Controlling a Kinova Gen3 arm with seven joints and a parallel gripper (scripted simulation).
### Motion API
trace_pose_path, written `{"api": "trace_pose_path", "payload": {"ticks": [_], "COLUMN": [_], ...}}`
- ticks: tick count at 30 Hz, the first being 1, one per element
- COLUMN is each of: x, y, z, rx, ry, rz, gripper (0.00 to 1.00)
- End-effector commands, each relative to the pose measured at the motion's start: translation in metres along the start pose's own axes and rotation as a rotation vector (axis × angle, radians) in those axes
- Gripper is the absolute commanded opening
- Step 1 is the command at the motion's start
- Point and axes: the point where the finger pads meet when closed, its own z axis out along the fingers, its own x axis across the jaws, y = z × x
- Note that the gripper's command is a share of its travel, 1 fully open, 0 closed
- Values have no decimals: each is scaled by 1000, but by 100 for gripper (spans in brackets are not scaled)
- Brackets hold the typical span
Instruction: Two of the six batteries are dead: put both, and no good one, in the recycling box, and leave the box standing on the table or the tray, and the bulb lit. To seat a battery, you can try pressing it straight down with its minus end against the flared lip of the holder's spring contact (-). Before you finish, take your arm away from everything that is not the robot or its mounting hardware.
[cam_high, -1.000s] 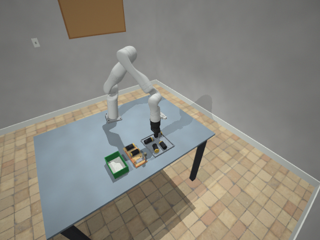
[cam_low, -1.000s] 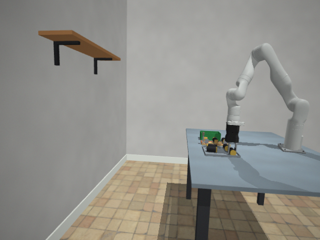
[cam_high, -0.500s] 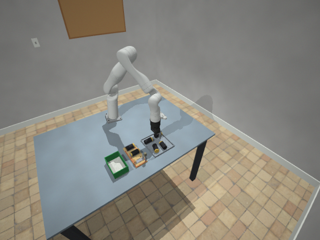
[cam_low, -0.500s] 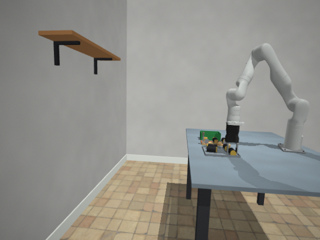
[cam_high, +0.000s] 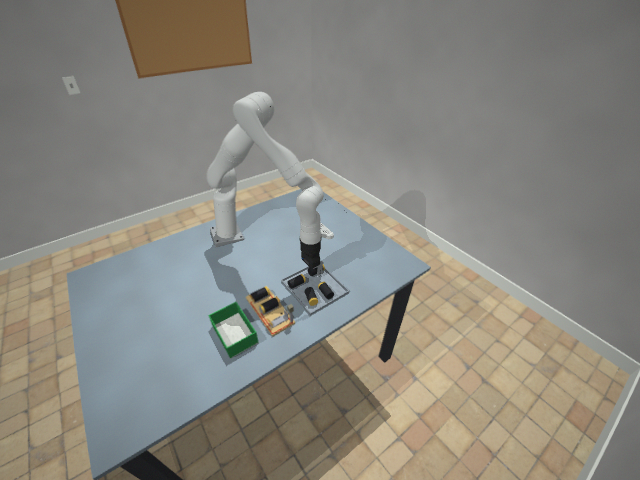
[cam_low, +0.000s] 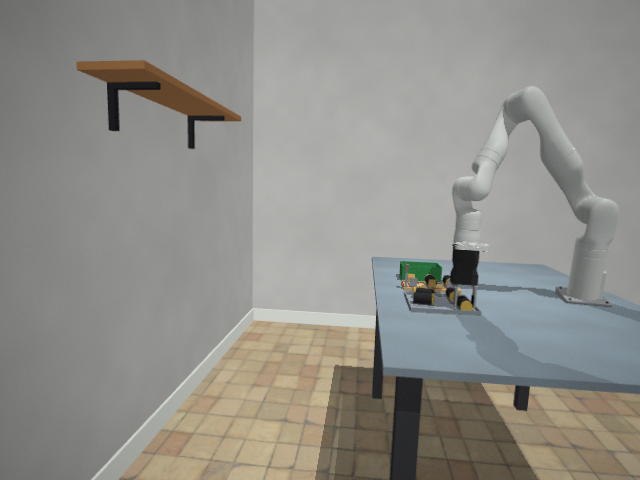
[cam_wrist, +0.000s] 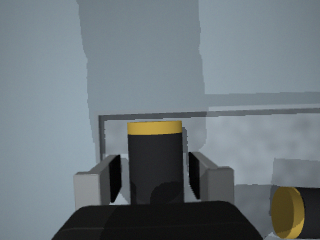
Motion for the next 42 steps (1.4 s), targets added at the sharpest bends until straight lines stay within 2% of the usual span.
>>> {"api": "trace_pose_path", "payload": {"ticks": [1, 5, 16, 29, 34, 36, 42], "x": [2, 2, 1, 1, 1, 1, 1], "y": [0, 0, 0, 0, 0, 0, 0], "z": [-4, -12, -59, -65, -82, -82, -118], "rx": [1, 1, 1, 1, 1, 1, 1], "ry": [5, 5, 5, 5, 5, 5, 5], "rz": [0, 0, 0, 0, 0, 0, 0], "gripper": [90, 90, 90, 90, 90, 90, 90]}}
